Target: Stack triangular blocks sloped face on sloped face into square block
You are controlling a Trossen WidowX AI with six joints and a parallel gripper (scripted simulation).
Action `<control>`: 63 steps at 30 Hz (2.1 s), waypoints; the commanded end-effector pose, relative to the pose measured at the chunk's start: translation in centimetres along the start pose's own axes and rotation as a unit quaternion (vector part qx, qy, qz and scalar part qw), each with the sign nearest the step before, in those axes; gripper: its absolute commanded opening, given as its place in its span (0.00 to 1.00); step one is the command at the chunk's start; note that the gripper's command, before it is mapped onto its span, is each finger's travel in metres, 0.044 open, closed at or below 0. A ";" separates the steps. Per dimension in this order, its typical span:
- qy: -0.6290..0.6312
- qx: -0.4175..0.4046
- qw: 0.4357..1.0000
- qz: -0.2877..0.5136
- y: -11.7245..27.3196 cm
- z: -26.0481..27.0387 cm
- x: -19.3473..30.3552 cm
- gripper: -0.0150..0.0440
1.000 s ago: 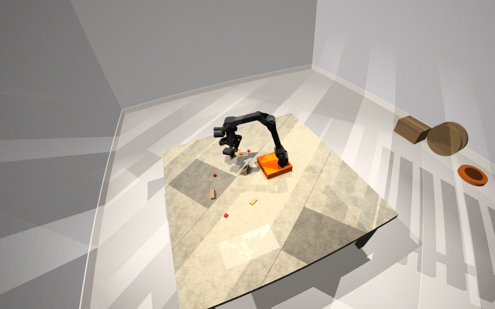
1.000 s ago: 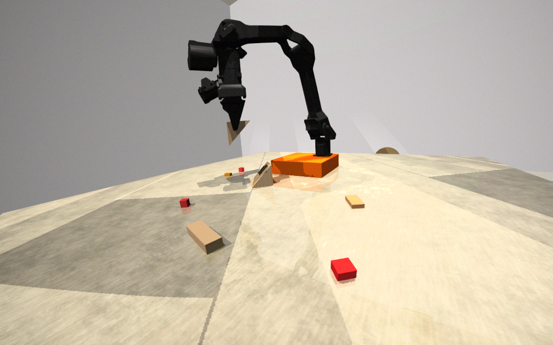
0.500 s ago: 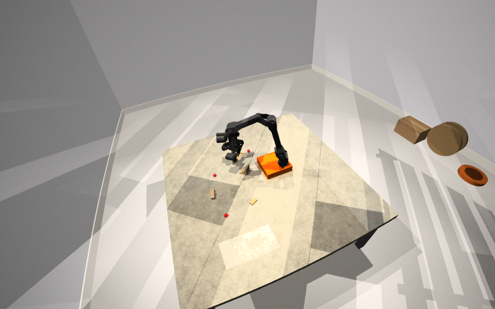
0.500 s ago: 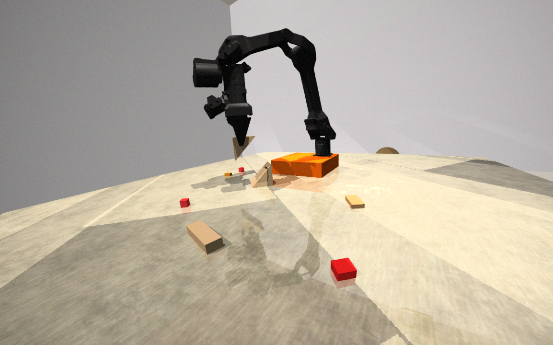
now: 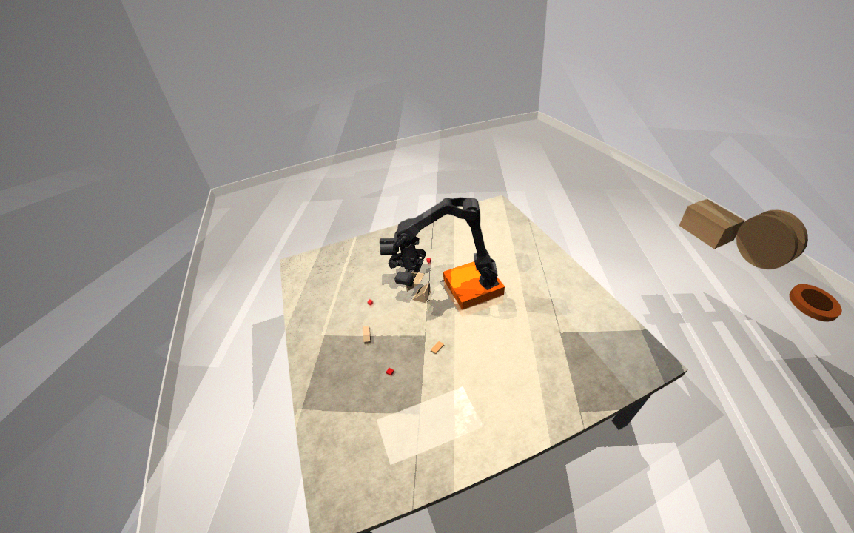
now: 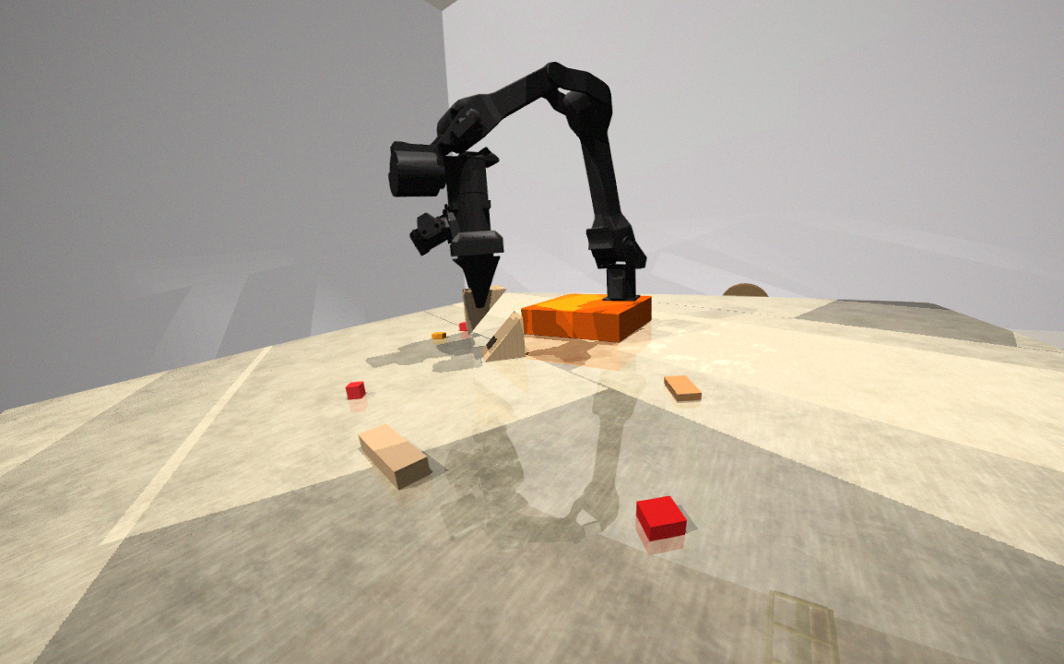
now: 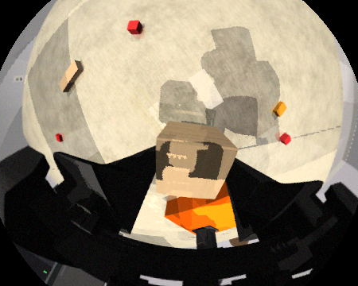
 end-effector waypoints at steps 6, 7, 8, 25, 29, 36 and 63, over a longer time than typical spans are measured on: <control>-0.001 -0.002 1.000 0.000 -1.9 0.2 0.9 0.25; -0.001 -0.002 1.000 0.000 -1.9 0.2 0.9 0.25; -0.001 -0.003 1.000 -0.001 -1.9 0.2 0.9 0.25; -0.002 -0.007 1.000 -0.003 -1.9 0.2 0.8 0.25; -0.002 -0.008 1.000 -0.003 -1.8 0.2 0.8 0.25; -0.003 -0.008 1.000 -0.003 -1.8 0.2 0.8 0.25; -0.003 -0.008 1.000 -0.003 -3.4 0.3 1.4 0.25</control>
Point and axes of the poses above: the point midway between the two fingers, 35 mm back from their tips, its own y axis back along the fingers, its own z axis across the jaws, x = y × z, the point moved 4 cm from there along y, back along the fingers, and after that the axes turned 2 degrees about -y, right-handed, at the moved point
